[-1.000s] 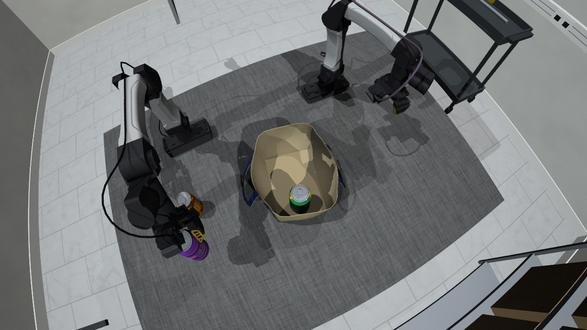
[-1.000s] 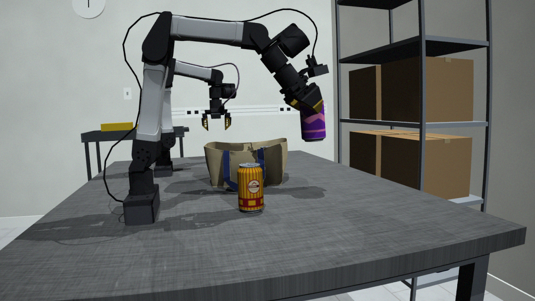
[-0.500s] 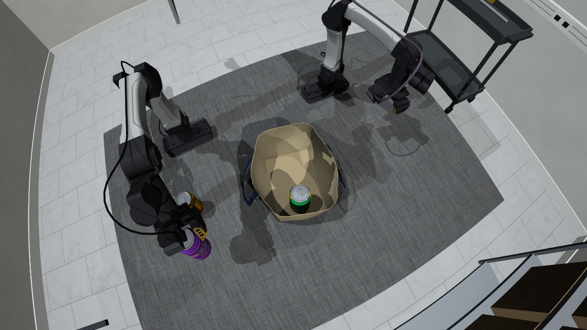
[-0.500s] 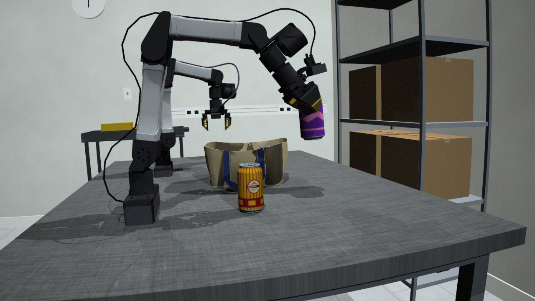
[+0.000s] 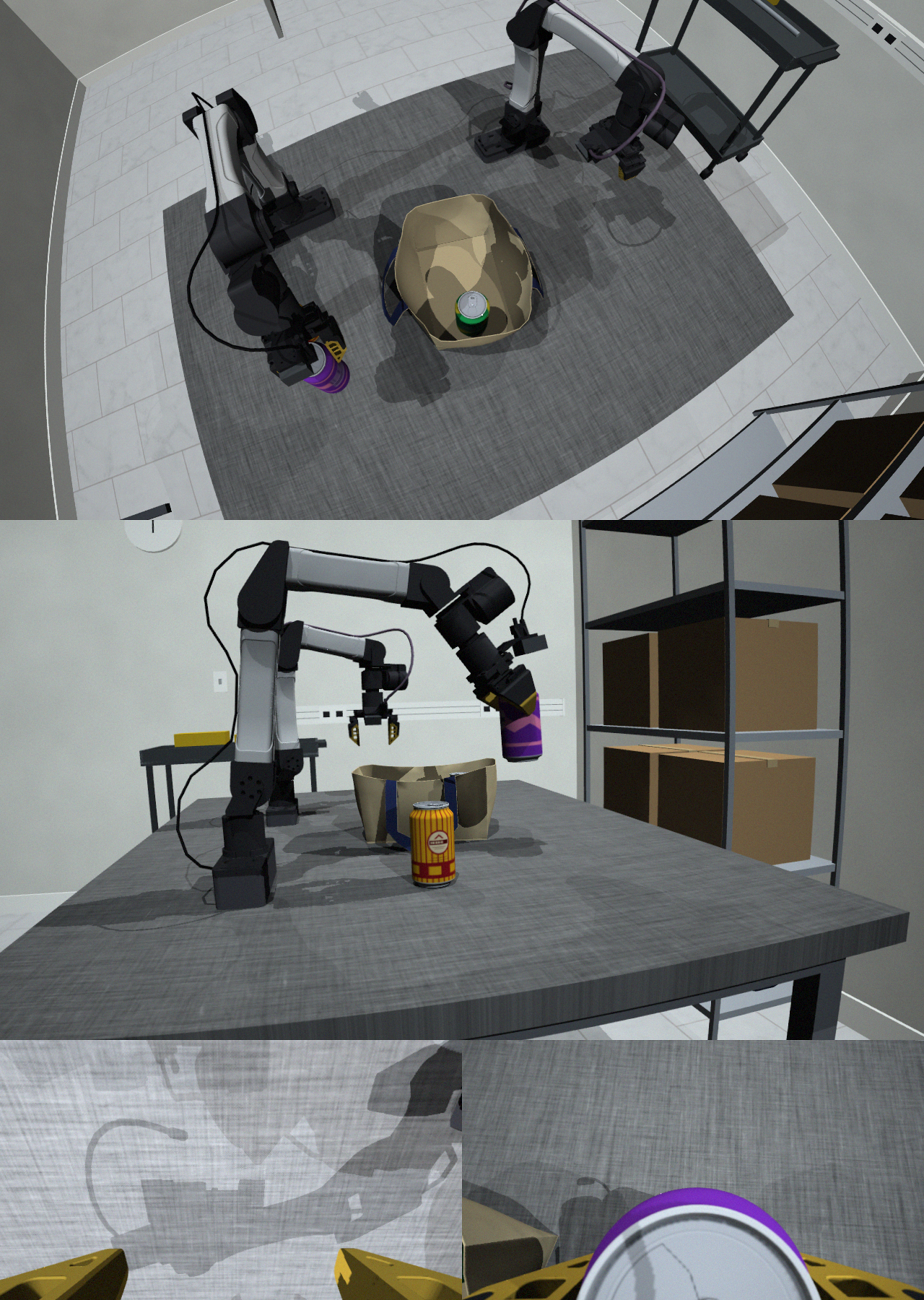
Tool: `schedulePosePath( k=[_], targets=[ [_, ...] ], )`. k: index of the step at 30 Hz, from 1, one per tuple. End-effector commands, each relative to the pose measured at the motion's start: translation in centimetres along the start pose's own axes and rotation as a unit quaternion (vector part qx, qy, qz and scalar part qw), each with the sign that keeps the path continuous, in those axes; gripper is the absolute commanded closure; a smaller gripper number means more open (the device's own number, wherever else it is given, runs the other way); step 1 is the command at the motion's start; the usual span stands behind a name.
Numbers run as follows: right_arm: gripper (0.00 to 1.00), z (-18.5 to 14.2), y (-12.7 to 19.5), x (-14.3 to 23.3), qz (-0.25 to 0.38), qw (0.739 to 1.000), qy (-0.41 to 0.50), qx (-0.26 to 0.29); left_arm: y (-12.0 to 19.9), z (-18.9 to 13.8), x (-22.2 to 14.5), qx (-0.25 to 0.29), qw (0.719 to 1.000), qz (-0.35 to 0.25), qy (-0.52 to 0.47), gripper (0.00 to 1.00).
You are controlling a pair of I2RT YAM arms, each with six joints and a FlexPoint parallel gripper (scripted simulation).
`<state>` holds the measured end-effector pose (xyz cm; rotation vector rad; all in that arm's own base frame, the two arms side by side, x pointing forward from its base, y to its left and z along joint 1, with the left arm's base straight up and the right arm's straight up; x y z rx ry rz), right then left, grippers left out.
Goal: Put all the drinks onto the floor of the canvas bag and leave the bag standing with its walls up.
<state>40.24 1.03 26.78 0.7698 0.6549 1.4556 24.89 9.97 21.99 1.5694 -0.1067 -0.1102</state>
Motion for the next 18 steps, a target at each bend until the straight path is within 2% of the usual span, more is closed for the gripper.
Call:
schedulePosePath(
  k=[1,10,12,18],
  targets=[
    [0.33,1.7,3.0,1.3,-0.003,0.998,-0.009,-0.065,0.2,0.0,0.5,0.007,1.0,0.007,0.0,0.14],
    [0.33,1.4,3.6,3.2,0.006,0.998,-0.003,-0.067,0.2,0.0,0.5,0.007,1.0,0.007,0.0,0.14],
    [0.33,0.1,3.0,3.6,-0.004,0.999,-0.017,-0.049,0.2,0.0,0.5,0.007,1.0,0.007,0.0,0.14],
    [0.33,0.9,3.8,4.5,0.006,0.998,-0.01,-0.066,0.2,0.0,0.5,0.007,1.0,0.007,0.0,0.14]
  ],
)
Point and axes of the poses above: on each arm, the point where the finger pads meet when closed, its own y axis back along the fingers, its own x axis across the jaws, z = x × y, the point moved 7 cm from there along y, back along the fingers, and after that the axes turned 8 degrees about -y, right-handed, at the moved point
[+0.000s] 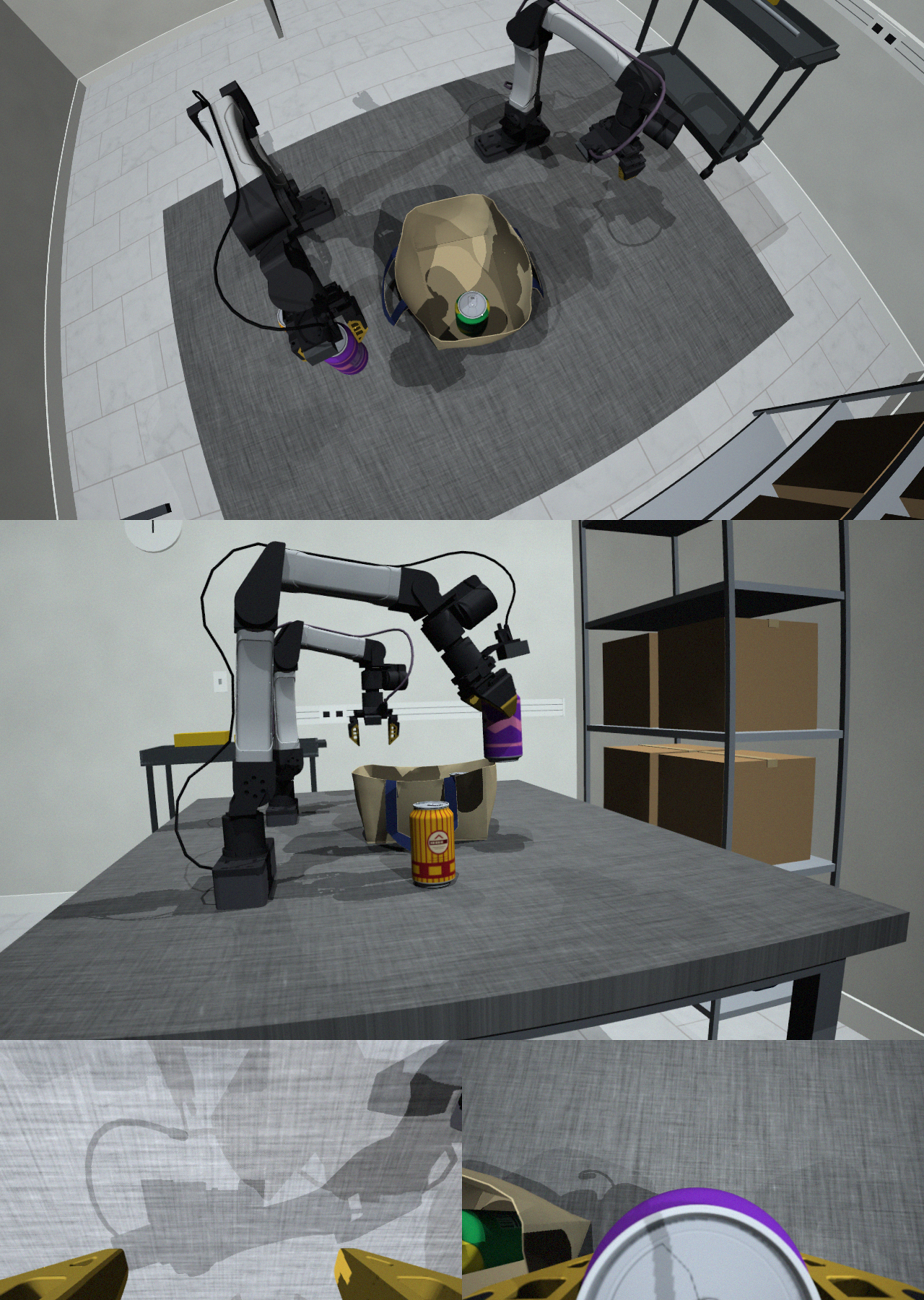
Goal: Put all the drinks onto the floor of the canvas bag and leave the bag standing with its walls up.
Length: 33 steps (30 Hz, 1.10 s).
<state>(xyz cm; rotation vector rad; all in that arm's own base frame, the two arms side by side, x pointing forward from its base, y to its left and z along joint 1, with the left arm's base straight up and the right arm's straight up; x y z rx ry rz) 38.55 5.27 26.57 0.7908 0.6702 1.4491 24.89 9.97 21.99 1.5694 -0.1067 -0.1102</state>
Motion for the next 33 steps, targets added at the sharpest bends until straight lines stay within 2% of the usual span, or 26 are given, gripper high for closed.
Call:
schedulePosePath(
  k=[1,2,6,33],
  targets=[
    [0.33,2.3,2.9,-0.1,0.003,0.997,-0.011,-0.073,0.2,0.0,0.5,0.007,1.0,0.007,0.0,0.14],
    [0.33,1.6,2.2,-0.5,-0.002,0.998,-0.005,-0.061,0.2,0.0,0.5,0.007,1.0,0.007,0.0,0.14],
    [0.33,2.6,3.1,-0.5,0.001,0.997,-0.008,-0.079,0.2,0.0,0.5,0.007,1.0,0.007,0.0,0.14],
    [0.33,2.2,2.1,-0.1,0.004,0.997,-0.006,-0.072,0.2,0.0,0.5,0.007,1.0,0.007,0.0,0.14]
  ],
)
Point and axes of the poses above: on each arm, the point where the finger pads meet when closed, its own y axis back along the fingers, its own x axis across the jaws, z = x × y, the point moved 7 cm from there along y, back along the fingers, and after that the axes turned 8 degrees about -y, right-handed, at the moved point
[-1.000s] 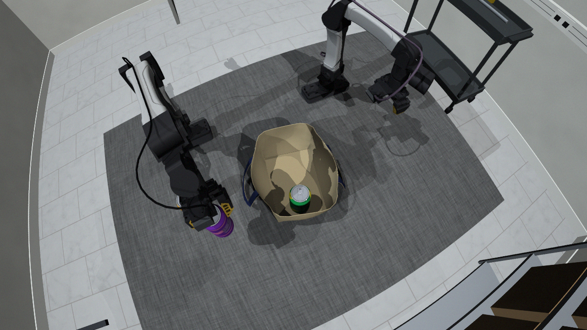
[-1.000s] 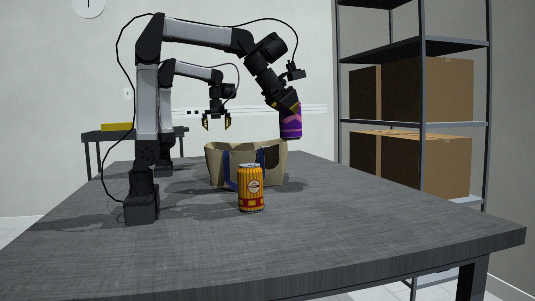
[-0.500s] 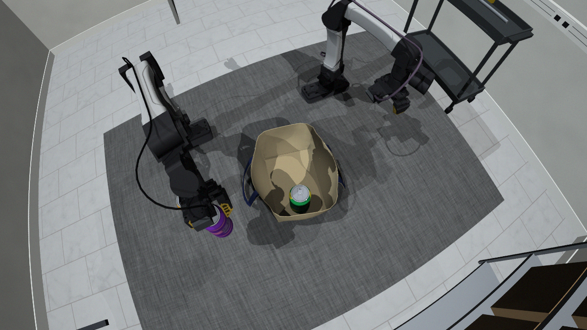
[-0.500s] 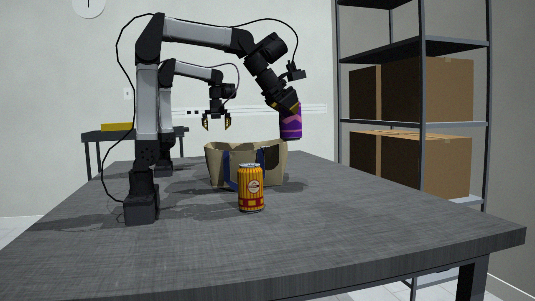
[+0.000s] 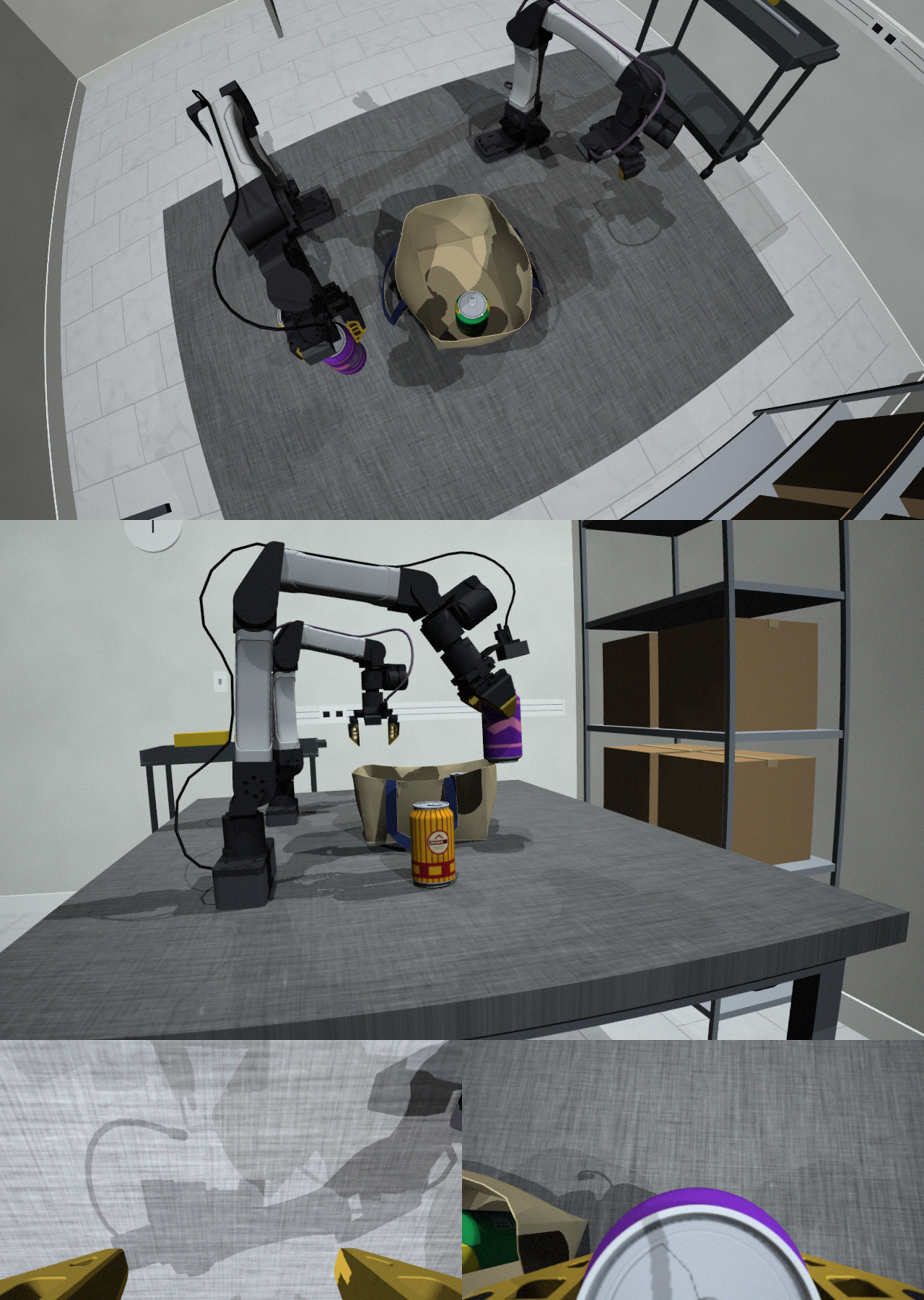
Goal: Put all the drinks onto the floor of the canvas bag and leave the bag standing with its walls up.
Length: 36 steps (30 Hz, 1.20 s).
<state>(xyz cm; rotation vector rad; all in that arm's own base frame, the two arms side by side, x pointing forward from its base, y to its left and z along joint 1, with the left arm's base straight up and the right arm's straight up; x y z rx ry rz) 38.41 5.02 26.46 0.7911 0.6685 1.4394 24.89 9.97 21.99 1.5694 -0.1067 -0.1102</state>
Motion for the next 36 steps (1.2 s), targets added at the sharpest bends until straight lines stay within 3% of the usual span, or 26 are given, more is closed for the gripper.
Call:
schedulePosePath(
  k=[1,16,36],
  targets=[
    [0.33,2.4,2.0,0.3,0.008,0.997,-0.004,-0.071,0.2,0.0,0.5,0.007,1.0,0.007,0.0,0.14],
    [0.33,2.8,2.3,0.4,0.008,0.997,-0.004,-0.077,0.2,0.0,0.5,0.007,1.0,0.007,0.0,0.14],
    [0.33,0.2,3.7,5.9,0.013,0.997,-0.017,-0.069,0.2,0.0,0.5,0.007,1.0,0.007,0.0,0.14]
  ],
)
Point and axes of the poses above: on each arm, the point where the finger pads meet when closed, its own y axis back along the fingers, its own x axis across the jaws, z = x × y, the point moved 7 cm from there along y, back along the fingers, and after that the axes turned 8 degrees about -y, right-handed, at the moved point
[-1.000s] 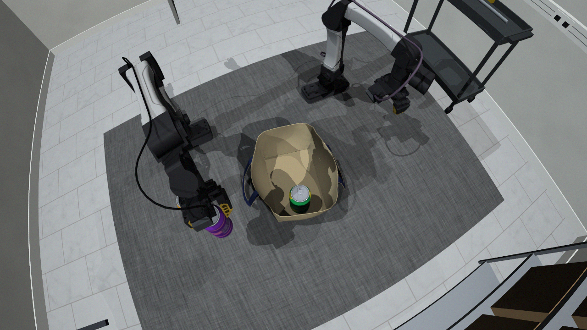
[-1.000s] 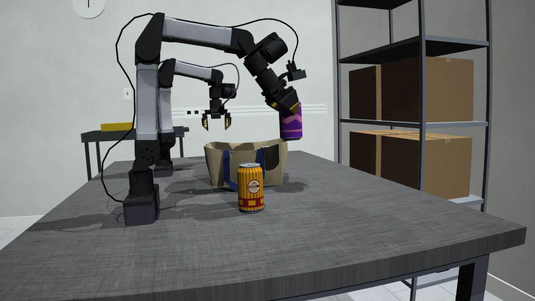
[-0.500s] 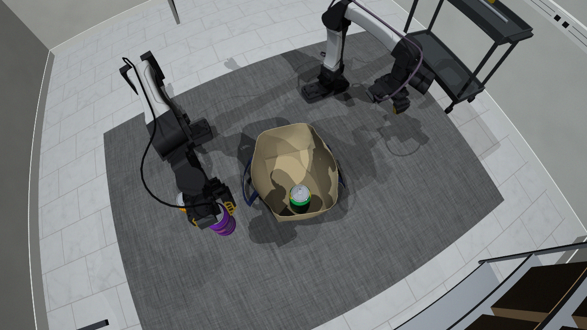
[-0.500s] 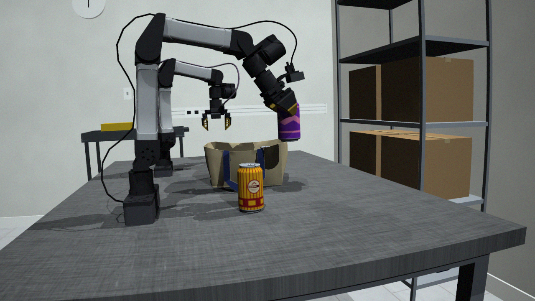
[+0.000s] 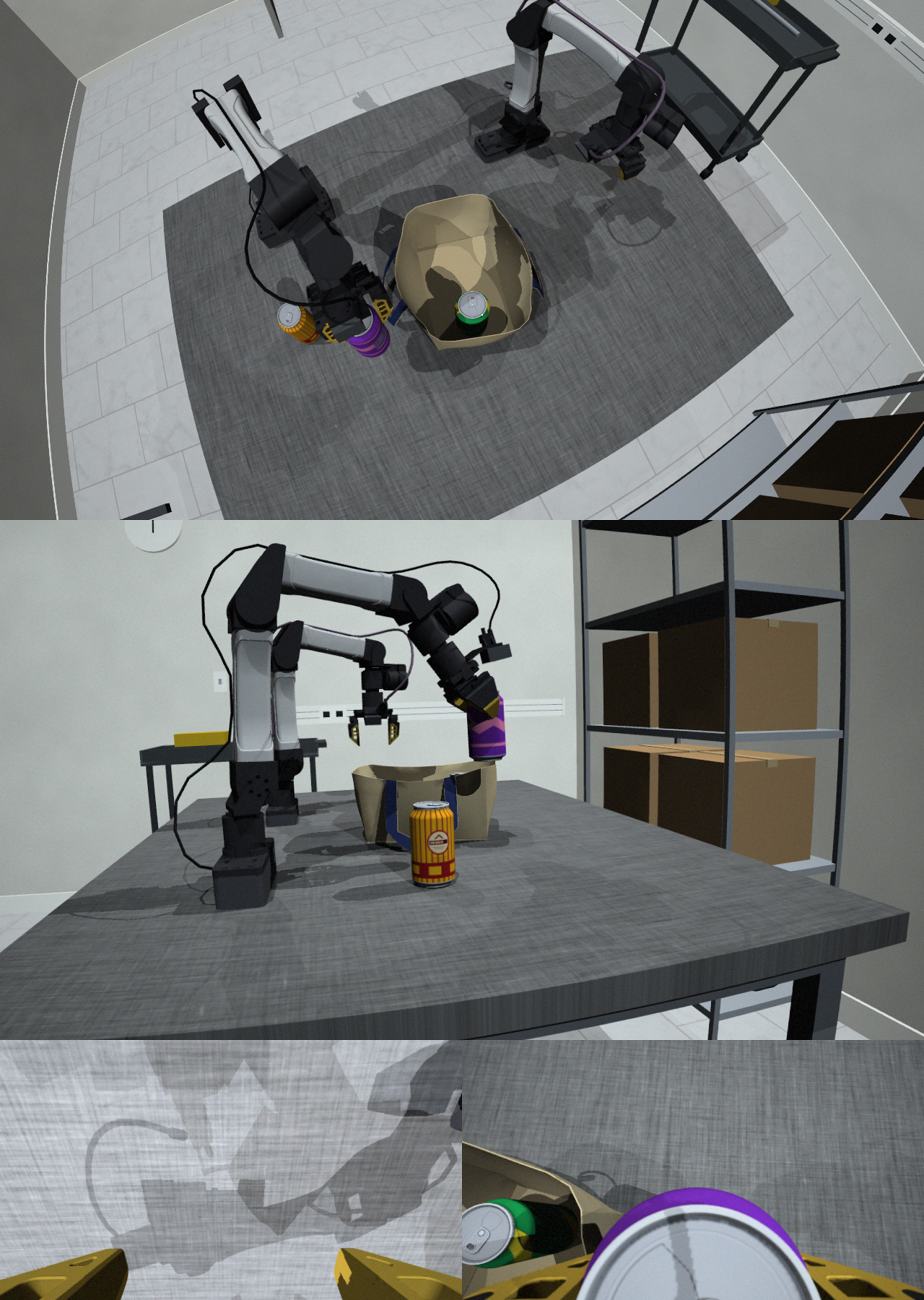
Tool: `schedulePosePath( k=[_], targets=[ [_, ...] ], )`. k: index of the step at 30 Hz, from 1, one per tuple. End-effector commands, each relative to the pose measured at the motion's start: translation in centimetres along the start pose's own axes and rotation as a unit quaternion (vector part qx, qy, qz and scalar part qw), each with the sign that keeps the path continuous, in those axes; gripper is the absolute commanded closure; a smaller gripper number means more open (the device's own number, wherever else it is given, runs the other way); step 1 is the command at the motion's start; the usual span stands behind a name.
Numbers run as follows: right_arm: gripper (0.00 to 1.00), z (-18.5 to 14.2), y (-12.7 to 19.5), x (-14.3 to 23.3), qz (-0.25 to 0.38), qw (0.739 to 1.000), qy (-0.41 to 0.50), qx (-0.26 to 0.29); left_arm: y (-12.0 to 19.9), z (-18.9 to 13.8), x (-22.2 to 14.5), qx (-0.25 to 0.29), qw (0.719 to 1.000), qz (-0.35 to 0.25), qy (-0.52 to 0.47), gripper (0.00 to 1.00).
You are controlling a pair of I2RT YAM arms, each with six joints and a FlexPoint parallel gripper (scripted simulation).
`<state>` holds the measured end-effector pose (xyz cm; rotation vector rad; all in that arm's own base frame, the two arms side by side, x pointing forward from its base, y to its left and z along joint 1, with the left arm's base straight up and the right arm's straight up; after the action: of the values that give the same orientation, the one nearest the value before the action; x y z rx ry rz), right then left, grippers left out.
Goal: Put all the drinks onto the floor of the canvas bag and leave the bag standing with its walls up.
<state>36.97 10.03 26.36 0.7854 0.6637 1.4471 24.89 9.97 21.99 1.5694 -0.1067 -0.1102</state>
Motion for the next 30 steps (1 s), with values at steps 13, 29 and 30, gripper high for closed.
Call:
schedulePosePath(
  k=[13,29,30],
  targets=[
    [0.33,0.6,3.9,3.9,0.013,0.998,-0.023,-0.062,0.2,0.0,0.5,0.007,1.0,0.007,0.0,0.14],
    [0.33,0.7,3.7,4.2,0.019,0.998,-0.015,-0.062,0.2,0.0,0.5,0.007,1.0,0.007,0.0,0.14],
    [0.33,0.7,3.7,4.2,0.019,0.998,-0.013,-0.062,0.2,0.0,0.5,0.007,1.0,0.007,0.0,0.14]
  ],
)
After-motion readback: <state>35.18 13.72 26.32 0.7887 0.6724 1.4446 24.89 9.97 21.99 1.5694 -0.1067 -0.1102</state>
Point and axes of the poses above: on each arm, the point where the finger pads meet when closed, its own y axis back along the fingers, its own x axis across the jaws, z = x × y, the point moved 7 cm from there along y, back along the fingers, and after that the axes turned 8 degrees about -y, right-handed, at the moved point
